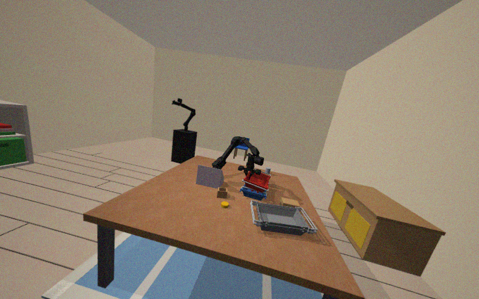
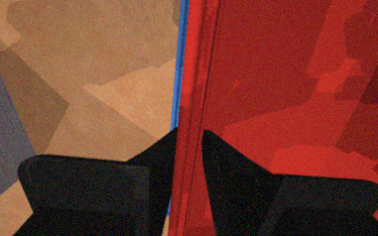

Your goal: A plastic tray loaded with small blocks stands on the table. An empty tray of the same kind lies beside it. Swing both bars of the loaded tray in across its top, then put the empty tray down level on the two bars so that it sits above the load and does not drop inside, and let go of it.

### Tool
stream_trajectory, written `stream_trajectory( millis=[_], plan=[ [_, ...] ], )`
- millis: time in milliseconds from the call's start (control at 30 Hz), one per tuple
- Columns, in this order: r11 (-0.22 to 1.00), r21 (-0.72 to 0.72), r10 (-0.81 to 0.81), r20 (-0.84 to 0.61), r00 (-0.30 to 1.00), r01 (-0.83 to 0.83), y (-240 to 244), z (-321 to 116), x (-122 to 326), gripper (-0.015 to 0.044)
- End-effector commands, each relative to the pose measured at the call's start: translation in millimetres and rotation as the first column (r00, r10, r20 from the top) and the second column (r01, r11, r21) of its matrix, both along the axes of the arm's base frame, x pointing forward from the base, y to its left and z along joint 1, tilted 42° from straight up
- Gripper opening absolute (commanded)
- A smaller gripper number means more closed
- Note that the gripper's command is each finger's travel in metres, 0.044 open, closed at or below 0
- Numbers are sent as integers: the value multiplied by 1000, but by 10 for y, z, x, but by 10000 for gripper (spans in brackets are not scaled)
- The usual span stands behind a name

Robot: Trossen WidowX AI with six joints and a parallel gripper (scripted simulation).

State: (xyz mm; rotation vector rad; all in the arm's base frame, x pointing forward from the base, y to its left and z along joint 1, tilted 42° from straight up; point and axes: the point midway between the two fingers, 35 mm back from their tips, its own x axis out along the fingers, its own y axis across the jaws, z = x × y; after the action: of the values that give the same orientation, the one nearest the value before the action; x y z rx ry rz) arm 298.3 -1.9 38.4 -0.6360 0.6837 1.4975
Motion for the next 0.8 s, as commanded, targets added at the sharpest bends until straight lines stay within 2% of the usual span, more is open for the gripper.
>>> stream_trajectory(
  millis=[0, 767],
  plan=[
    [1000, 1, 13, -19, 1000, -13, 52, -25, -37, 0],
    [1000, 1, 13, -19, 1000, -13, 52, -25, -37, 0]
  ],
)
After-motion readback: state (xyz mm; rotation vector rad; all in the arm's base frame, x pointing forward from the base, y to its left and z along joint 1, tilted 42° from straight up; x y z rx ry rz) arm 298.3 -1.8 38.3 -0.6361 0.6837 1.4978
